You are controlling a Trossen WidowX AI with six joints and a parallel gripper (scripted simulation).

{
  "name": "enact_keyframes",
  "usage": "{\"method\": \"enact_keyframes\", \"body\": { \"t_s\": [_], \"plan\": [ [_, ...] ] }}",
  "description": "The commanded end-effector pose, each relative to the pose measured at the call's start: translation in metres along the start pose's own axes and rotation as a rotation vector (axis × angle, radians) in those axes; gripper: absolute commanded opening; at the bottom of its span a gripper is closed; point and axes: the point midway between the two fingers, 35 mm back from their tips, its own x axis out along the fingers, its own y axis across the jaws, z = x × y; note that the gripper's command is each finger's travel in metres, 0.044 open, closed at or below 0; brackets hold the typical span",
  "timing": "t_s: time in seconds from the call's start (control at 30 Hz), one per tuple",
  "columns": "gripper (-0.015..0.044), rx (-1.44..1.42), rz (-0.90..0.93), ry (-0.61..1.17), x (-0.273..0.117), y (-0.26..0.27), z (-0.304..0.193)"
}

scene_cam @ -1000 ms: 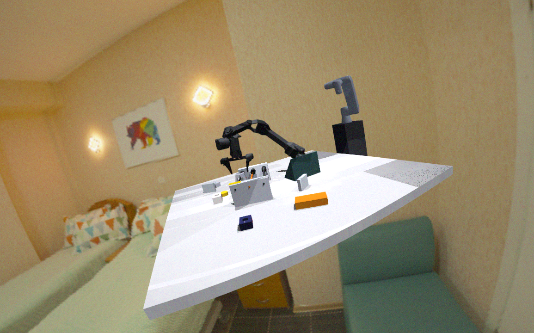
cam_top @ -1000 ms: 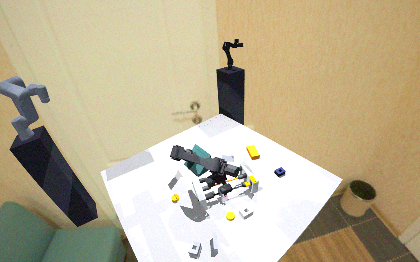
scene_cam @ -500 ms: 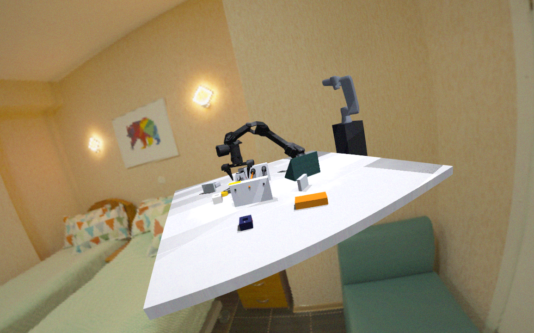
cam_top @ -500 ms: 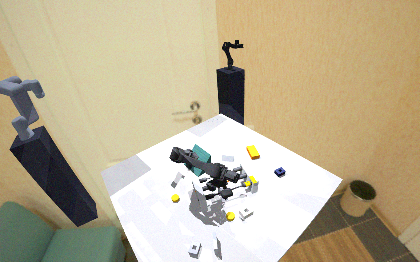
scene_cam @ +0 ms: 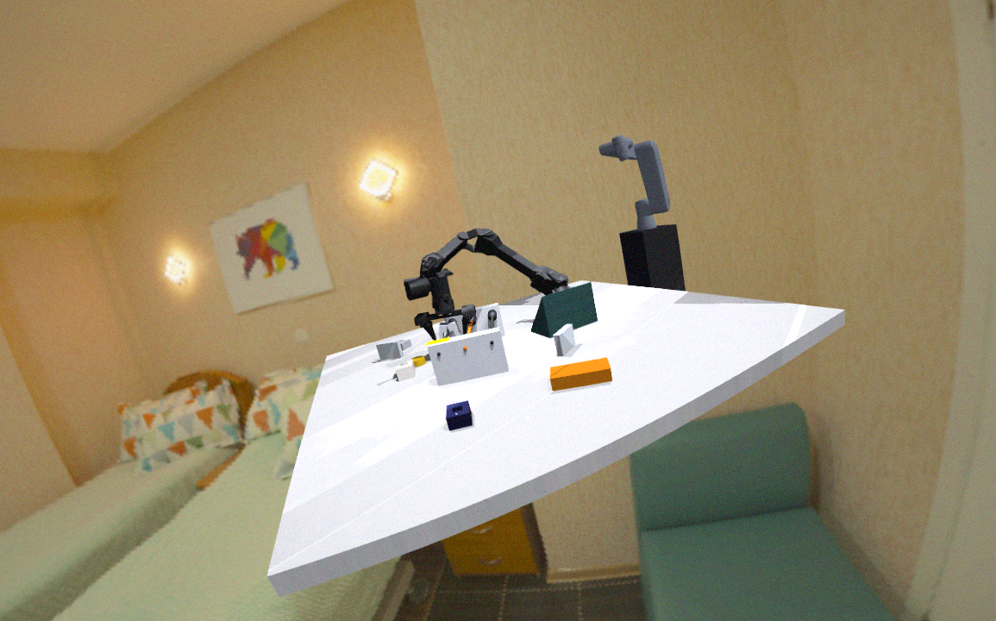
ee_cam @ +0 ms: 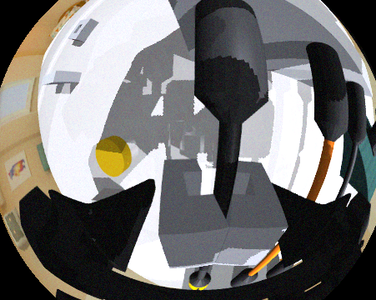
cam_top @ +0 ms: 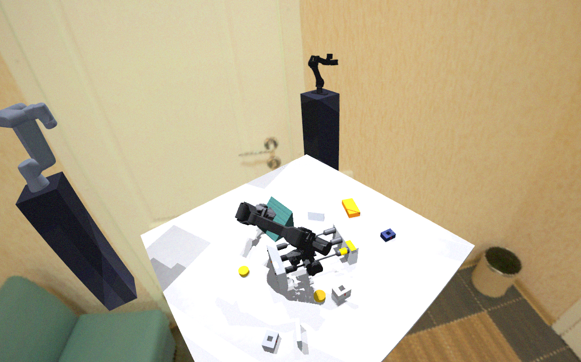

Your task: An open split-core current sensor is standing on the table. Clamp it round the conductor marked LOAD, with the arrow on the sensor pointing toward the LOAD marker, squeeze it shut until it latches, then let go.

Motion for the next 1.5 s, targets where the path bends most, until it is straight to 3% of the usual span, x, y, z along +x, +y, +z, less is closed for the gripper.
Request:
{"method": "enact_keyframes", "body": {
  "t_s": [0.0, 0.7, 1.07, 1.47],
  "plan": [
    [0.0427, 0.000, 0.001, 0.000, -0.0007, 0.0001, -0.0002],
    [0.0287, 0.000, 0.001, 0.000, -0.0007, 0.0001, -0.0002],
    [0.0000, 0.000, 0.001, 0.000, -0.0007, 0.0001, -0.0002],
    [0.0000, 0.000, 0.001, 0.000, -0.0007, 0.0001, -0.0002]
  ]
}}
